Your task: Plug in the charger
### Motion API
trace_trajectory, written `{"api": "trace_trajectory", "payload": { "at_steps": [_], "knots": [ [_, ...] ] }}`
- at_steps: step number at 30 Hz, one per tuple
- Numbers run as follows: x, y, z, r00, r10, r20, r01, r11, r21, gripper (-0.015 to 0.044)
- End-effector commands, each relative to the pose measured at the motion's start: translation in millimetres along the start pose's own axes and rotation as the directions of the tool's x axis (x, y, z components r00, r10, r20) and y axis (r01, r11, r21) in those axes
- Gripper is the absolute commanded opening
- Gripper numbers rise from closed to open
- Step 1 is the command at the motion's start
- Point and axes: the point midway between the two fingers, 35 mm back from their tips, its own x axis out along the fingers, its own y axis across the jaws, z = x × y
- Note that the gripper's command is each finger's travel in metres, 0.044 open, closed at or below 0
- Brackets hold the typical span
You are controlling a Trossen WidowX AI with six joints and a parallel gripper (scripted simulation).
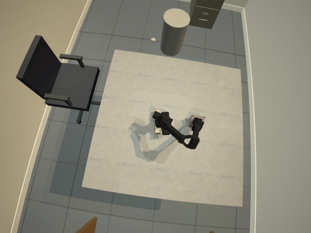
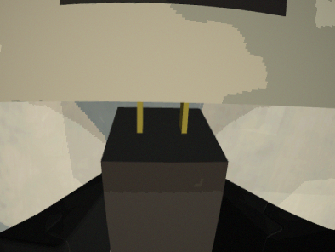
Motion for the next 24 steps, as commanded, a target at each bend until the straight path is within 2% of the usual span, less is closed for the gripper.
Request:
{"api": "trace_trajectory", "payload": {
  "at_steps": [1,24],
  "knots": [
    [-0.1,0.9,1.4,1.0,0.005,0.001,-0.005,1.0,0.005,0.0],
    [-0.7,1.1,9.2,1.0,0.005,0.001,-0.005,1.0,0.005,0.0]
  ]
}}
